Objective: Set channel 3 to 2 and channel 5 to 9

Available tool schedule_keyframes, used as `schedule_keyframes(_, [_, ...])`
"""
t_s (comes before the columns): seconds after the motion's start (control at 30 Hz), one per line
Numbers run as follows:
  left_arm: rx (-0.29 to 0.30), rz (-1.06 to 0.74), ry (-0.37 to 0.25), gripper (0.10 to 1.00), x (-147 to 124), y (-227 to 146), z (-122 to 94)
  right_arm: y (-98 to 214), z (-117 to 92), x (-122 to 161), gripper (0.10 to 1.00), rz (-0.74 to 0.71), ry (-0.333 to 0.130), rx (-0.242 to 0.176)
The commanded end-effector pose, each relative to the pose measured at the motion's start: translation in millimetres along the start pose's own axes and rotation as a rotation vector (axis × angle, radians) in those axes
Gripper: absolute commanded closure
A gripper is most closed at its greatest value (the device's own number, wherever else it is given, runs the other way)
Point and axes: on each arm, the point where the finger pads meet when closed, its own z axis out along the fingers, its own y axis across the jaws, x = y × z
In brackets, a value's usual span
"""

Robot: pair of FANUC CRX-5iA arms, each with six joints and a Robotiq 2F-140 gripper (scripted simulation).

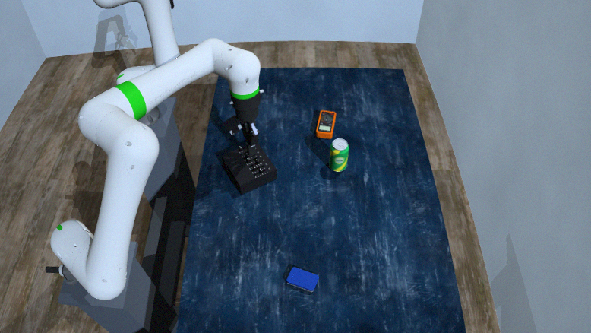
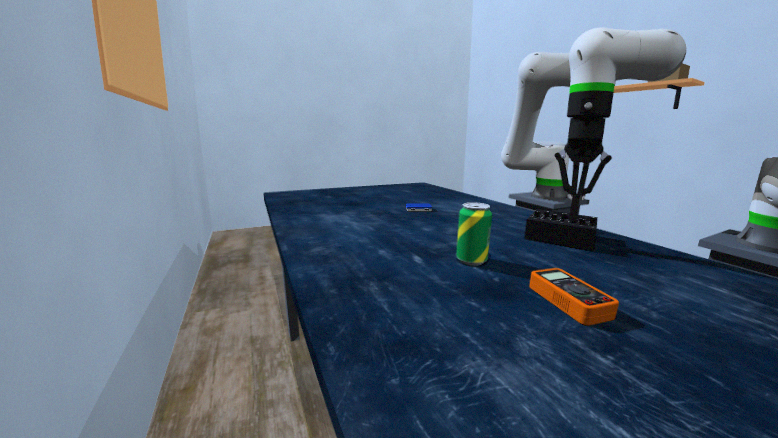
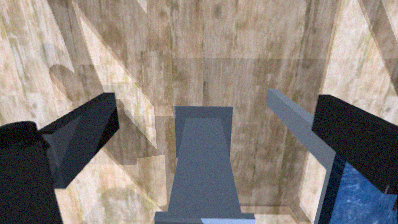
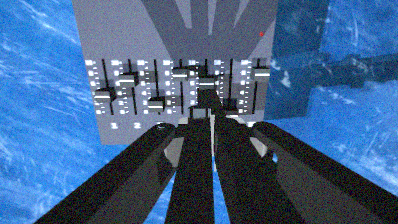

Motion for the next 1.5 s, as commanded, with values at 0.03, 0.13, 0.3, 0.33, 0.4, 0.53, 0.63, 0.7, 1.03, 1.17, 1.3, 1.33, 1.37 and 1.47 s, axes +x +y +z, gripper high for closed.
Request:
schedule_keyframes(0.03, [0.000,0.000,0.002,0.098,0.2,0.1,-0.8,0.0,-1.3,2.1,0.999,0.000,-0.002,0.000])
schedule_keyframes(0.13, [0.000,0.000,0.002,0.098,0.2,0.1,-0.8,0.0,-1.3,3.9,0.999,0.000,-0.002,0.000])
schedule_keyframes(0.3, [0.000,0.000,0.002,0.098,0.2,0.1,-0.8,0.0,-1.3,6.6,0.999,0.000,-0.002,0.000])
schedule_keyframes(0.33, [0.000,0.000,0.002,0.098,0.2,0.1,-0.8,0.0,-1.3,7.0,0.999,0.000,-0.002,0.000])
schedule_keyframes(0.4, [0.000,0.000,0.002,0.098,0.2,0.1,-0.8,0.0,-1.3,7.0,0.999,0.000,-0.002,0.000])
schedule_keyframes(0.53, [0.000,0.000,0.002,0.098,0.2,0.1,-0.8,0.0,-1.3,8.7,0.999,0.000,-0.002,0.000])
schedule_keyframes(0.63, [0.000,0.000,0.002,0.098,0.2,0.1,-0.8,0.0,-1.3,9.7,0.999,0.000,-0.002,0.000])
schedule_keyframes(0.7, [0.000,0.000,0.002,0.098,0.2,0.1,-0.8,0.0,-1.3,10.2,0.999,0.000,-0.002,0.000])
schedule_keyframes(1.03, [0.000,0.000,0.002,0.098,0.2,0.1,-0.8,0.0,-1.3,11.2,0.999,0.000,-0.002,0.000])
schedule_keyframes(1.17, [0.000,0.000,0.002,0.098,0.2,0.1,-0.8,0.0,-1.3,11.3,0.999,0.000,-0.002,0.000])
schedule_keyframes(1.3, [0.000,0.000,0.002,0.098,0.2,0.1,-0.8,0.0,-1.3,11.3,0.999,0.000,-0.002,0.000])
schedule_keyframes(1.33, [0.000,0.000,0.002,0.098,0.2,0.1,-0.8,0.0,-1.3,11.3,0.999,0.000,-0.002,0.000])
schedule_keyframes(1.37, [0.000,0.000,0.002,0.098,0.2,0.1,-0.8,0.0,-1.3,11.3,0.999,0.000,-0.002,0.000])
schedule_keyframes(1.47, [0.000,0.000,0.002,0.098,0.2,0.1,-0.8,0.0,-1.3,11.3,0.999,0.000,-0.002,0.000])
